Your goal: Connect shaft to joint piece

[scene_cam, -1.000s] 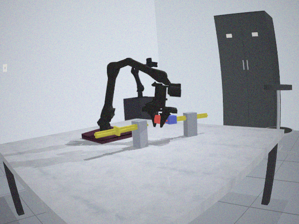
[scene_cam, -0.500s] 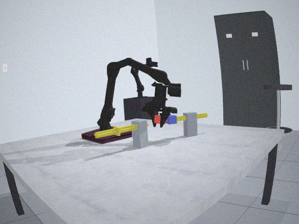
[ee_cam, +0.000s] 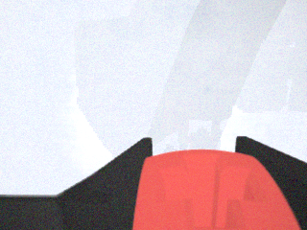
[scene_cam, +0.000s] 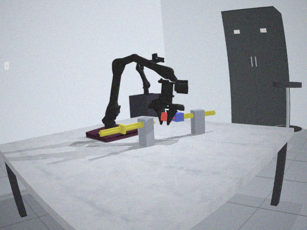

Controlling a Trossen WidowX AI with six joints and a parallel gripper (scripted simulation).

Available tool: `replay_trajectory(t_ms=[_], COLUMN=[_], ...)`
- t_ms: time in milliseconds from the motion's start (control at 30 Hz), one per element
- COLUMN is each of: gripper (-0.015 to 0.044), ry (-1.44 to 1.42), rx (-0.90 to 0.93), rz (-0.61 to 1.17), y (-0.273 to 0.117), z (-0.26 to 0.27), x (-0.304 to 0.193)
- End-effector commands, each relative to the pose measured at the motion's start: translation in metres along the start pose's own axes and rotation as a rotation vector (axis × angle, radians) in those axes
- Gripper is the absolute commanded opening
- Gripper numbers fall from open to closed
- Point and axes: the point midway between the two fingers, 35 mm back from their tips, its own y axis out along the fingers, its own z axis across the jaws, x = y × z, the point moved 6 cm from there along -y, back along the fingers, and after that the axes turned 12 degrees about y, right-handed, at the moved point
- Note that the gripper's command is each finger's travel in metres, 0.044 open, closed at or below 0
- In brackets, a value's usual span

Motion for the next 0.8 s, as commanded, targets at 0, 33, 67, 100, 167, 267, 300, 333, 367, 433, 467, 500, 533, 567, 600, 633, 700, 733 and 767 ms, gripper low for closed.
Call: replay_trajectory(t_ms=[0,33,67,100,167,267,300,333,367,433,467,500,533,567,600,633,700,733,767], gripper=[0.0121,0.0094,0.0068,0.0042,0.0,0.0,0.0,0.0,0.0,0.0,0.0,0.0,0.0,0.0,0.0,0.0,0.0,0.0,0.0], ry=[0.0,0.0,0.0,0.0,0.0,0.0,0.0,0.001,0.002,0.006,0.008,0.011,0.014,0.017,0.019,0.022,0.026,0.029,0.031], rx=[0.0,0.0,0.0,0.0,0.0,0.0,0.0,-0.001,-0.003,-0.01,-0.013,-0.018,-0.022,-0.025,-0.028,-0.031,-0.038,-0.041,-0.044], rz=[0.0,0.0,0.0,0.0,0.0,0.0,0.0,0.004,0.011,0.036,0.052,0.073,0.093,0.11,0.126,0.141,0.172,0.187,0.203], y=[0.0,0.0,0.0,0.0,0.0,0.0,0.0,0.0,0.001,0.002,0.003,0.004,0.005,0.006,0.007,0.008,0.01,0.011,0.011], z=[0.0,0.0,0.0,0.0,0.0,0.0,0.0,0.0,0.0,0.0,0.0,0.001,0.001,0.001,0.001,0.001,0.001,0.001,0.001], x=[0.0,0.0,0.0,0.0,0.0,0.0,0.0,0.0,0.001,0.002,0.003,0.004,0.005,0.007,0.007,0.008,0.01,0.011,0.011])
